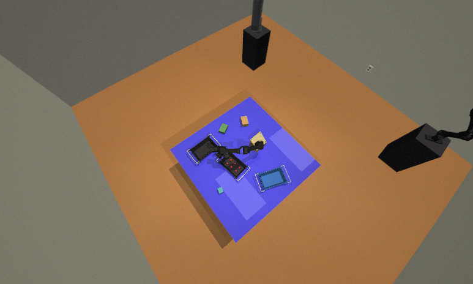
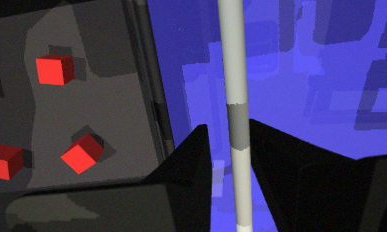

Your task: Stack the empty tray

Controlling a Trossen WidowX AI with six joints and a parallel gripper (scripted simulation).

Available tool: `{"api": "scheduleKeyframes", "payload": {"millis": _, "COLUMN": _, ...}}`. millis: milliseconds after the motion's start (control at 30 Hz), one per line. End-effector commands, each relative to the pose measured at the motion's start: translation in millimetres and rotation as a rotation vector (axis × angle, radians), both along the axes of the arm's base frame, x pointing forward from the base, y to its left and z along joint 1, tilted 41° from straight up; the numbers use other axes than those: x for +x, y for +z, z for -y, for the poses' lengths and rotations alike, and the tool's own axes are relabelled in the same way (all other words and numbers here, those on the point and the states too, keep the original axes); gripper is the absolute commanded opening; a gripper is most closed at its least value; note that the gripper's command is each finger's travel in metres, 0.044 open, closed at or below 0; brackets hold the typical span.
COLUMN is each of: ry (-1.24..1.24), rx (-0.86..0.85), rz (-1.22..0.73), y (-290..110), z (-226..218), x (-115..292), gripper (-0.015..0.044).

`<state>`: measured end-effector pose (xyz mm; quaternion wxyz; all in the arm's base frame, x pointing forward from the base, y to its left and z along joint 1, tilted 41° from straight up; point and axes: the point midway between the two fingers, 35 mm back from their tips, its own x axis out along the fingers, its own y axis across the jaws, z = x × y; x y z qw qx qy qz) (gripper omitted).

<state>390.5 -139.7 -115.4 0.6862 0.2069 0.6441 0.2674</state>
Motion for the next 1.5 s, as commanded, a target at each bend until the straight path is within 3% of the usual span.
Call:
{"api": "scheduleKeyframes", "payload": {"millis": 0, "ry": 0.009, "rx": 0.012, "rz": -0.001, "y": 14.2, "z": -8.9, "x": -1.6, "gripper": 0.0080}}
{"api": "scheduleKeyframes", "payload": {"millis": 567, "ry": 0.009, "rx": 0.016, "rz": -0.002, "y": 30.8, "z": -58.3, "x": -6.3, "gripper": 0.0080}}
{"api": "scheduleKeyframes", "payload": {"millis": 967, "ry": 0.009, "rx": 0.014, "rz": -0.002, "y": 61.5, "z": -26.2, "x": -4.7, "gripper": 0.0080}}
{"api": "scheduleKeyframes", "payload": {"millis": 1467, "ry": 0.002, "rx": 0.019, "rz": -0.006, "y": 56.1, "z": -31.6, "x": -5.4, "gripper": 0.0080}}
